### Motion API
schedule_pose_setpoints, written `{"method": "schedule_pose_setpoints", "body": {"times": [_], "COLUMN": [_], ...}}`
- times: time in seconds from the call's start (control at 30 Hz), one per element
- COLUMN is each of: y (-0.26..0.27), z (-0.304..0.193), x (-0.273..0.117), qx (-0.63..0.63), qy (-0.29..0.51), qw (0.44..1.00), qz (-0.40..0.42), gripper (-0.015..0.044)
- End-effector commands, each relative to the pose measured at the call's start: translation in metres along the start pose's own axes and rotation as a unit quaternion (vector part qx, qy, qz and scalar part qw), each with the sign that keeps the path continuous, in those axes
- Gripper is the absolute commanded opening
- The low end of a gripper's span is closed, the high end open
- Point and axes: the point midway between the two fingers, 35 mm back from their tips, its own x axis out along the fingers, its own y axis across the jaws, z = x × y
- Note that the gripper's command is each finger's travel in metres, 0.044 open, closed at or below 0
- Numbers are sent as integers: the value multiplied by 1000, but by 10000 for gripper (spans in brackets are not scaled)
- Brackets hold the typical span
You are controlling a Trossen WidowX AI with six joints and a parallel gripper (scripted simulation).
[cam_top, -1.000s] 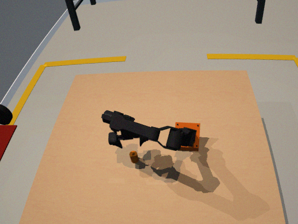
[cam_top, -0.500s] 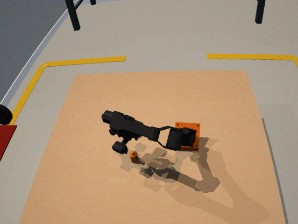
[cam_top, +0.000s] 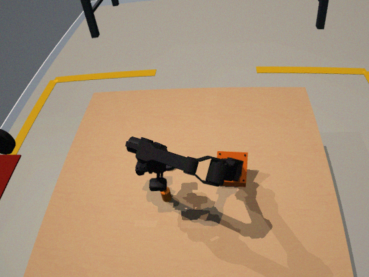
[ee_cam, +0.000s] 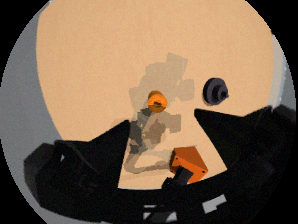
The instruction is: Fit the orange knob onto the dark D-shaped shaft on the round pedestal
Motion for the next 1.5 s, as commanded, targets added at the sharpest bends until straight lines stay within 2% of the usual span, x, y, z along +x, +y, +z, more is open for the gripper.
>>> {"method": "schedule_pose_setpoints", "body": {"times": [0.0, 0.07, 0.3, 1.47], "y": [0, 0, 0, 0], "z": [-1, -1, -1, 0], "x": [16, 32, 47, 99], "qx": [-6, -6, -6, -7], "qy": [2, 2, 2, 1], "qw": [1000, 1000, 1000, 1000], "qz": [-1, -1, 0, -1], "gripper": [440, 440, 440, 440]}}
